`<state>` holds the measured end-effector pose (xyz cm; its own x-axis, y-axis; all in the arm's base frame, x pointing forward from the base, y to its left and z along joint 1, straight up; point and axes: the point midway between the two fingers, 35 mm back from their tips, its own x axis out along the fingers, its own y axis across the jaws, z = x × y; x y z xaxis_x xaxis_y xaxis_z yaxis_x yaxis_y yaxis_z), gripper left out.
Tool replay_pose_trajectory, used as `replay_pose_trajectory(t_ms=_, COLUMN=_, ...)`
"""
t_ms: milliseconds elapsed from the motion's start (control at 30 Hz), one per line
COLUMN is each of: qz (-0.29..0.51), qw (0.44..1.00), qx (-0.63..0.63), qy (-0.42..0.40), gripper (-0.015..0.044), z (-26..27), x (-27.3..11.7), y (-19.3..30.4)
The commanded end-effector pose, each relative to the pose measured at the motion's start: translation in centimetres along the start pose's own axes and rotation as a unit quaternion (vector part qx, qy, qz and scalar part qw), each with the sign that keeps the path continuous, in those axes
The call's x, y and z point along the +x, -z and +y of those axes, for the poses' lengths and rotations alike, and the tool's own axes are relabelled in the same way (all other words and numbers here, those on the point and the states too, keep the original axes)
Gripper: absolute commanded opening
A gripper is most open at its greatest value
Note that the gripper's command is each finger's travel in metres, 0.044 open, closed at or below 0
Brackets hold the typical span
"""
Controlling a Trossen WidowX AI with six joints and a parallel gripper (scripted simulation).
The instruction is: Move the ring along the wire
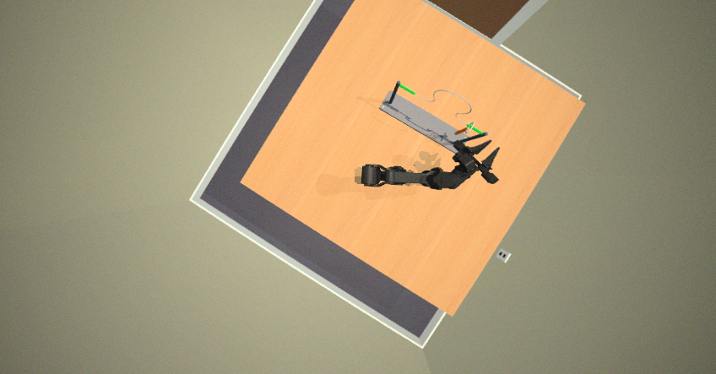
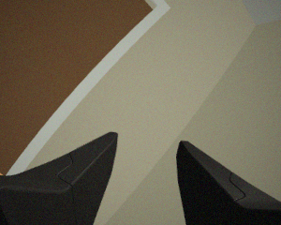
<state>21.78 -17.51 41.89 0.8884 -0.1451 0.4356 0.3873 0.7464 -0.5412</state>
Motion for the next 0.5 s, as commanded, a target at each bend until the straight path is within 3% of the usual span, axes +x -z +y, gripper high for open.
replay_pose_trajectory(t_ms=0, qz=0.065, qw=0.997, qx=0.035, qy=-0.035, gripper=0.0160, z=2.2, x=-1.9, y=6.9)
replay_pose_trajectory(t_ms=233, qz=0.145, qw=0.980, qx=0.106, qy=-0.083, gripper=0.0160, z=6.6, x=-6.3, y=15.1)
replay_pose_trajectory(t_ms=467, qz=0.198, qw=0.951, qx=0.198, qy=-0.130, gripper=0.0160, z=12.4, x=-11.9, y=20.0)
